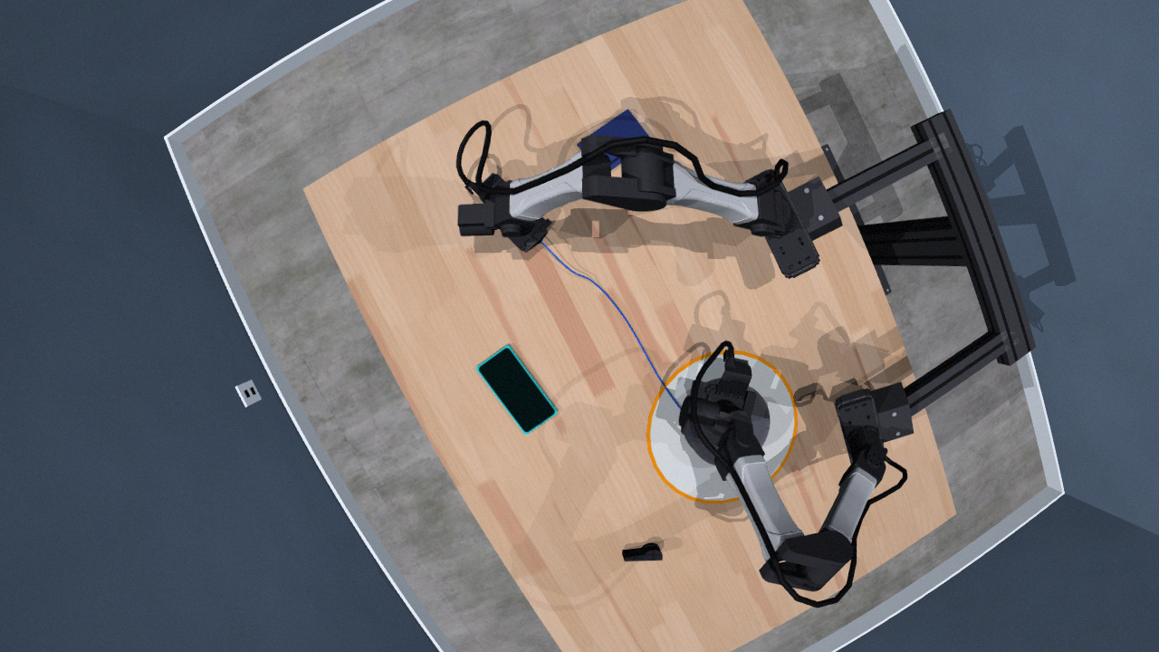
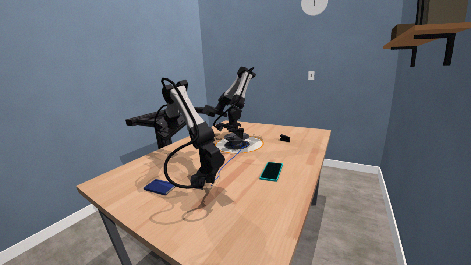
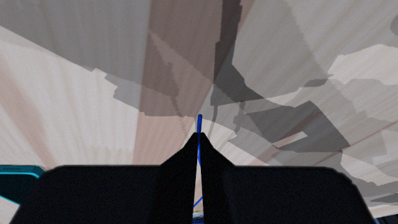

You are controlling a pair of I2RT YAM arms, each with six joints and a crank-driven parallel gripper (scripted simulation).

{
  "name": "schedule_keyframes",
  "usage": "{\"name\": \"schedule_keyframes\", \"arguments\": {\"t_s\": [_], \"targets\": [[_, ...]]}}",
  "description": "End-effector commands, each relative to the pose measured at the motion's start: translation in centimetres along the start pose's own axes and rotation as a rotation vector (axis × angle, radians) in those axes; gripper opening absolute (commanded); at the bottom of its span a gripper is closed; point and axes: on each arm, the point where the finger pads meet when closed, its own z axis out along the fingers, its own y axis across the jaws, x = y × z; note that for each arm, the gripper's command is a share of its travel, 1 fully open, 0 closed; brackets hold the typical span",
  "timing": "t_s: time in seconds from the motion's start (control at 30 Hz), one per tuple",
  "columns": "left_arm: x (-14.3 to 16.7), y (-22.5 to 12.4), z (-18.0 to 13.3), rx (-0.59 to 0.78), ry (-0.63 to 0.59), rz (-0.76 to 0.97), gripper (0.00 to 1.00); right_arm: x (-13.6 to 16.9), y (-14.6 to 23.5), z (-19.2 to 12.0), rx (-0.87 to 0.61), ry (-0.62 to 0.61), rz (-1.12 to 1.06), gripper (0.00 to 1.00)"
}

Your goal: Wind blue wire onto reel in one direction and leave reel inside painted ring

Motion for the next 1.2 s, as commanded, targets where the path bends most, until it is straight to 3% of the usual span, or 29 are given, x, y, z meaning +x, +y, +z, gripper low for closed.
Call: {"name": "schedule_keyframes", "arguments": {"t_s": [0.0, 0.13, 0.5, 0.9, 1.17], "targets": [[0.3, 1.4, 1.6, -0.031, -0.004, -0.010, 0.97, -1.3, 0.9, -2.1, -0.043, -0.041, 0.008, 0.00], [0.2, 1.4, 3.0, -0.031, -0.004, -0.010, 0.97, -1.3, 0.9, -2.1, -0.043, -0.041, 0.008, 0.00], [0.1, 1.4, 2.6, -0.031, -0.004, -0.010, 0.97, -1.2, 1.1, -2.0, -0.043, -0.041, 0.008, 0.00], [0.1, 1.4, 2.6, -0.031, -0.004, -0.010, 0.75, -2.4, 0.9, -1.7, -0.043, -0.041, -0.002, 0.00], [0.2, 1.6, 3.1, -0.031, -0.004, -0.015, 0.70, -1.7, 0.6, -1.2, -0.043, -0.041, -0.004, 0.00]]}}
